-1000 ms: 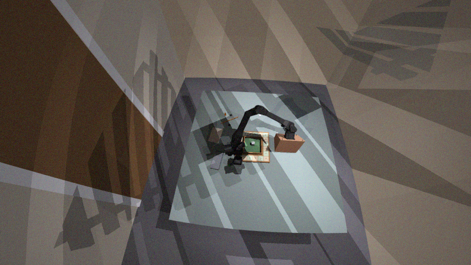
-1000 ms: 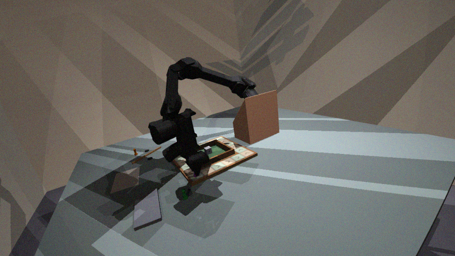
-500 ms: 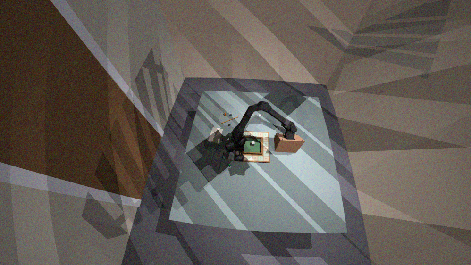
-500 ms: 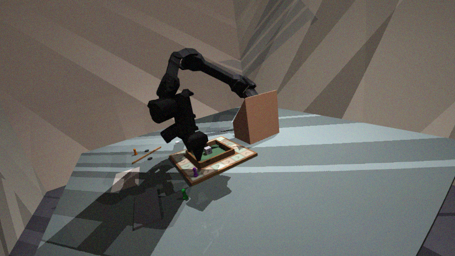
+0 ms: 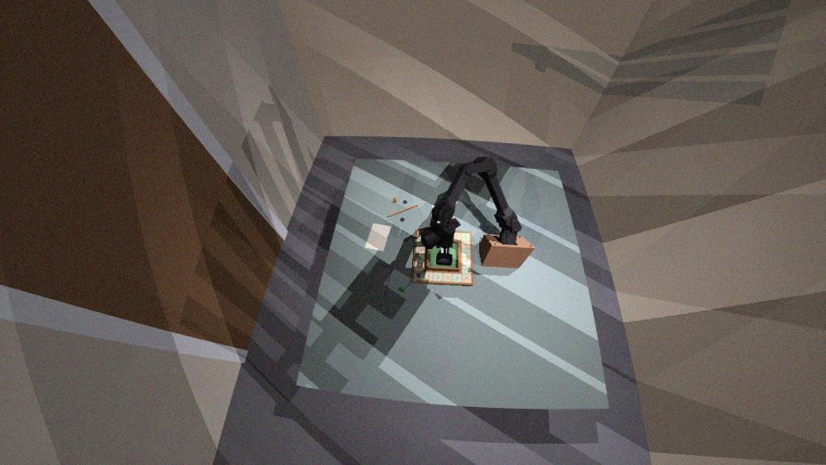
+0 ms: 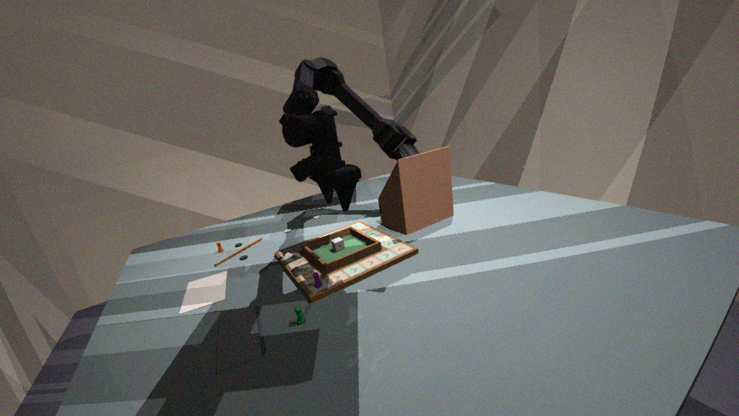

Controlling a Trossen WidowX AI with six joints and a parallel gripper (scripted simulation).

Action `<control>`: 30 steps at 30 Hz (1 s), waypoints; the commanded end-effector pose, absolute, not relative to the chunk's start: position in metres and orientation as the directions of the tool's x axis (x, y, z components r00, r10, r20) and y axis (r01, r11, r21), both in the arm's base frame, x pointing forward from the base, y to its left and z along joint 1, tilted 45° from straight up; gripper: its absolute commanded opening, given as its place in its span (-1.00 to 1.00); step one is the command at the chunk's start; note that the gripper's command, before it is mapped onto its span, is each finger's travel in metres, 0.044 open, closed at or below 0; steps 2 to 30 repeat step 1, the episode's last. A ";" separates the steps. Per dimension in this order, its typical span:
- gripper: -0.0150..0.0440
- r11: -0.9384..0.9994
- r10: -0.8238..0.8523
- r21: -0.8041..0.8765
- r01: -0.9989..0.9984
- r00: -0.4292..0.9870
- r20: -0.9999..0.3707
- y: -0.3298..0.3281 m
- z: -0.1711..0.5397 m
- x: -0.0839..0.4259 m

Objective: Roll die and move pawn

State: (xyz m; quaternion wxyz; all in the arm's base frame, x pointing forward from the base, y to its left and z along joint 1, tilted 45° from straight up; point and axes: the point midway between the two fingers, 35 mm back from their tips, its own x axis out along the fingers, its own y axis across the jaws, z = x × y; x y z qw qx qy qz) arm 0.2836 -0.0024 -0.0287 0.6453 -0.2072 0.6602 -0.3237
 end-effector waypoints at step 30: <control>1.00 0.703 -0.694 -0.697 0.141 -0.081 -0.716 -0.003 -0.029 0.285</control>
